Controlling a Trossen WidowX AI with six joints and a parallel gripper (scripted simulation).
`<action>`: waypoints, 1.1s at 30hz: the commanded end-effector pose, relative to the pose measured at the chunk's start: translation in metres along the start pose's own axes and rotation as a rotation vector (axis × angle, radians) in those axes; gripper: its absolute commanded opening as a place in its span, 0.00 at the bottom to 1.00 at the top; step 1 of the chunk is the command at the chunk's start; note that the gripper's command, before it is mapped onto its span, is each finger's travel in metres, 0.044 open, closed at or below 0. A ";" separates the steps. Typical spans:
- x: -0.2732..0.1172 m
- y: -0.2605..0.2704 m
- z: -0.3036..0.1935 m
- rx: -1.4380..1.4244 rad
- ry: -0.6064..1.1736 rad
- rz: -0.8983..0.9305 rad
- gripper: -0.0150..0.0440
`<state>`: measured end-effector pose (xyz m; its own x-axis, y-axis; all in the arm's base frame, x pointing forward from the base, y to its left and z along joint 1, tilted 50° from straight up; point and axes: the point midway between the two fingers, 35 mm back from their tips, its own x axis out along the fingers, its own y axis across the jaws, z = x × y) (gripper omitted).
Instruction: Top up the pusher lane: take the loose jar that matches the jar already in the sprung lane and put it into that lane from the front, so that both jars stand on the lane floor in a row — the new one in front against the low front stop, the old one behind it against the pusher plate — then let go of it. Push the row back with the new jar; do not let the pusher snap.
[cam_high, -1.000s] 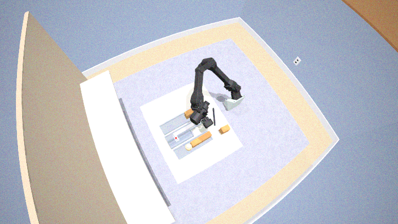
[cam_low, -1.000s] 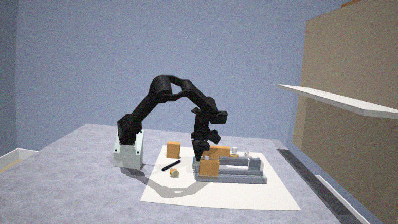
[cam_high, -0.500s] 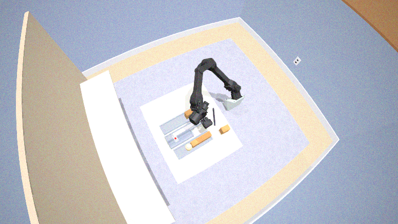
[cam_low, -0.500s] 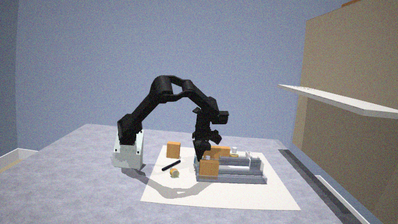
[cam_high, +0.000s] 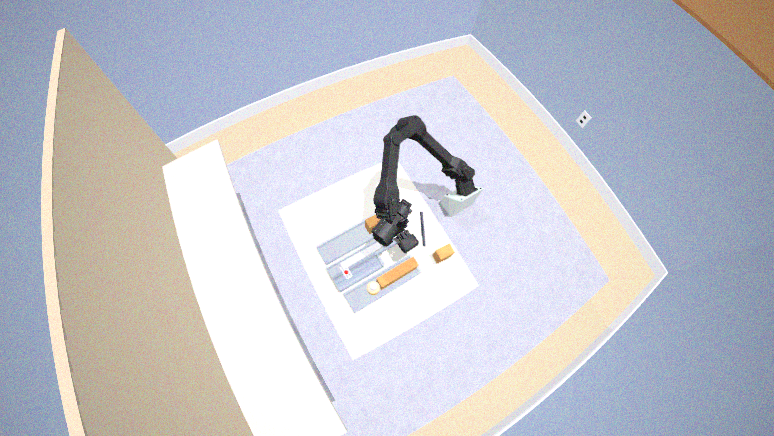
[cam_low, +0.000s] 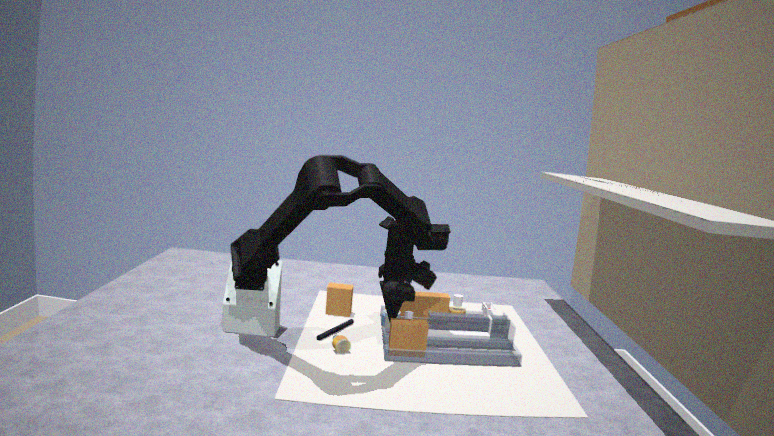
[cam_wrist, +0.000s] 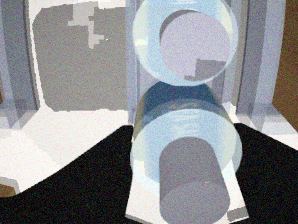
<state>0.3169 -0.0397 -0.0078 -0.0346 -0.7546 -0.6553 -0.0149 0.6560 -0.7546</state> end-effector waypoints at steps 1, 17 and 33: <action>-0.001 -0.004 0.014 0.034 -0.026 -0.005 0.25; -0.002 -0.005 0.017 0.034 -0.026 -0.005 0.25; -0.002 -0.005 0.017 0.034 -0.026 -0.005 0.25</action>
<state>0.3254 -0.0401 -0.0070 -0.0313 -0.7522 -0.6582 -0.0049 0.6586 -0.7525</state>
